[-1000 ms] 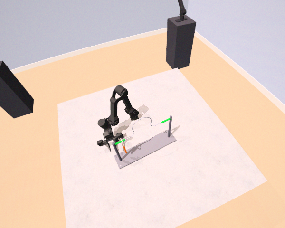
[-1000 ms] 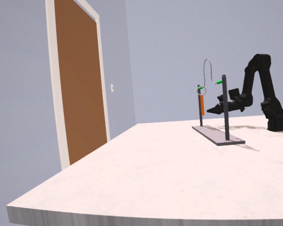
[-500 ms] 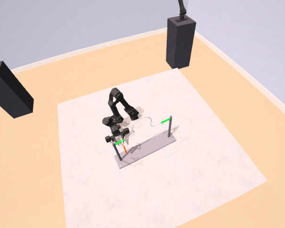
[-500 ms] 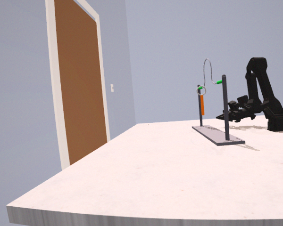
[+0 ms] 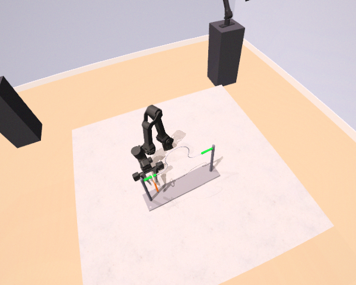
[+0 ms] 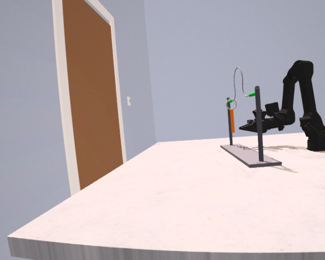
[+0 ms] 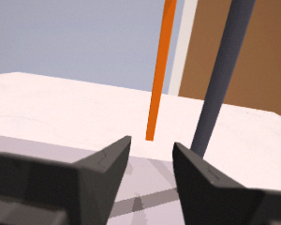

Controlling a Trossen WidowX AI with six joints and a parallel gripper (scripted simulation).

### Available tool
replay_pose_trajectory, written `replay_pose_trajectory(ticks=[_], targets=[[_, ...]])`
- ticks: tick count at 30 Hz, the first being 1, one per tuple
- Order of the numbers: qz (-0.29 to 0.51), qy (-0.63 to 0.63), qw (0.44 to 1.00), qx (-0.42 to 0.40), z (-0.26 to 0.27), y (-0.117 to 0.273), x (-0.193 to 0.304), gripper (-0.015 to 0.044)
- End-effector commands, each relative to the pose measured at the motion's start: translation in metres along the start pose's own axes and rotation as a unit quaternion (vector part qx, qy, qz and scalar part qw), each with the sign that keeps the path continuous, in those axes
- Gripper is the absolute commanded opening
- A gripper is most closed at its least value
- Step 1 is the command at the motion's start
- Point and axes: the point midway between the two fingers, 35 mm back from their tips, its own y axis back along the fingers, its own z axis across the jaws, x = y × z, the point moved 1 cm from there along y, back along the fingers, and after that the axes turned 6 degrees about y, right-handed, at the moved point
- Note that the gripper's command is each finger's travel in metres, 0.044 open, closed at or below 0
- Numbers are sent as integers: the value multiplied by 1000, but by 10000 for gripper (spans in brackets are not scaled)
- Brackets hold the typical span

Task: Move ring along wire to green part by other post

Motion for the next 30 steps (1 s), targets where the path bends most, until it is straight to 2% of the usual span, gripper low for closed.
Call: replay_pose_trajectory(ticks=[1, 30], targets=[[-1, 0, 1000, 2, -1, -4, -2, 160], [-1, 1, 1000, 2, -4, -48, -3, 160]])
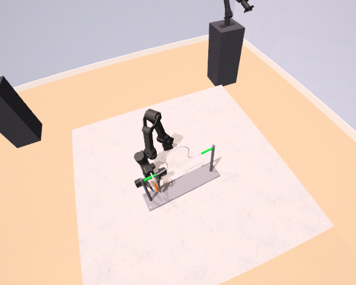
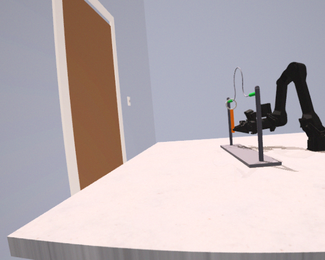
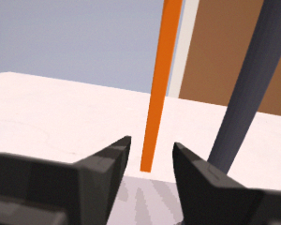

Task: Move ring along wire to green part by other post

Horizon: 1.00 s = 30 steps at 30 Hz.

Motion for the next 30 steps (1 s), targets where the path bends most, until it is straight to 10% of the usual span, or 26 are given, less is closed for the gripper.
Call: replay_pose_trajectory(ticks=[1, 30], targets=[[-1, -1, 1000, 2, -1, -6, 0, 160], [-4, -2, 1000, 2, 2, -33, -1, 160]])
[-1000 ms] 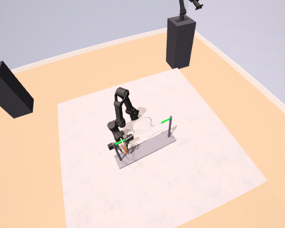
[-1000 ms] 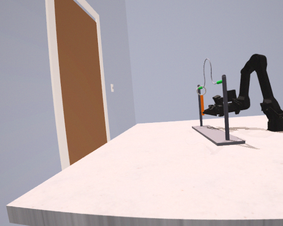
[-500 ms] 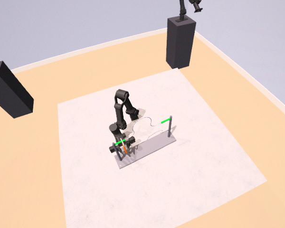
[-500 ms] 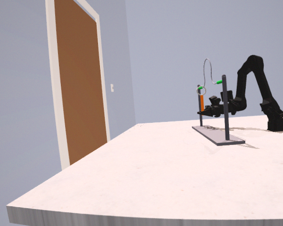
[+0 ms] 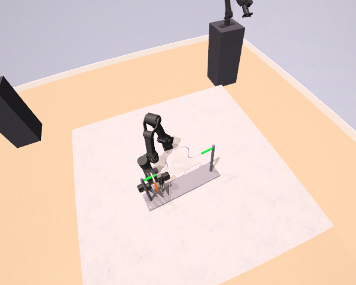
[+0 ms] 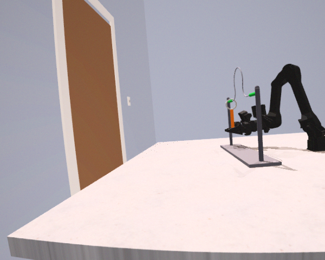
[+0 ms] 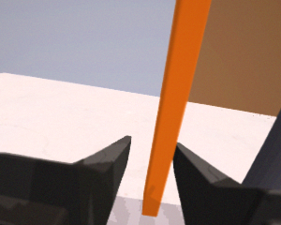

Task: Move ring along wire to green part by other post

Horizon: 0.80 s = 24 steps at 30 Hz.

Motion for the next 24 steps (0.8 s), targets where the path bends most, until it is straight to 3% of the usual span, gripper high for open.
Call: replay_pose_trajectory(ticks=[1, 5, 17, 24], targets=[[0, -1, 1000, 3, -1, 0, 0, 160], [0, -1, 1000, 3, -1, 0, 0, 160], [0, 0, 1000, 0, 0, 0, 0, -150], [0, 0, 1000, 0, 0, 0, 0, -150]])
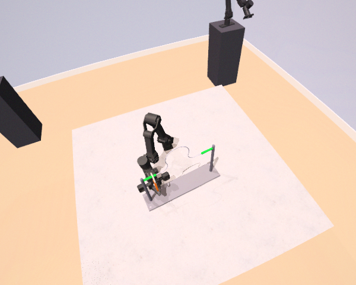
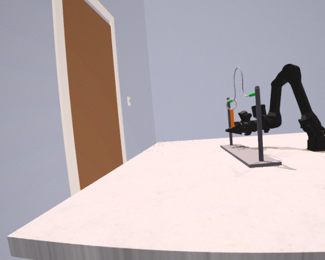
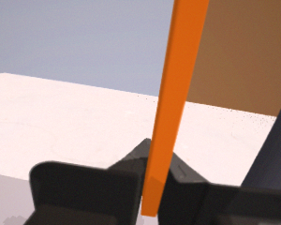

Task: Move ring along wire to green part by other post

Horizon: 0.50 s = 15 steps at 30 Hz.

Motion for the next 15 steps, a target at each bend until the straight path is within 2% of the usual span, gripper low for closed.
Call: replay_pose_trajectory(ticks=[1, 15], targets=[[0, 0, 1000, 0, 0, 0, 0, -150], [0, 0, 1000, 3, -2, 1, -17, -150]])
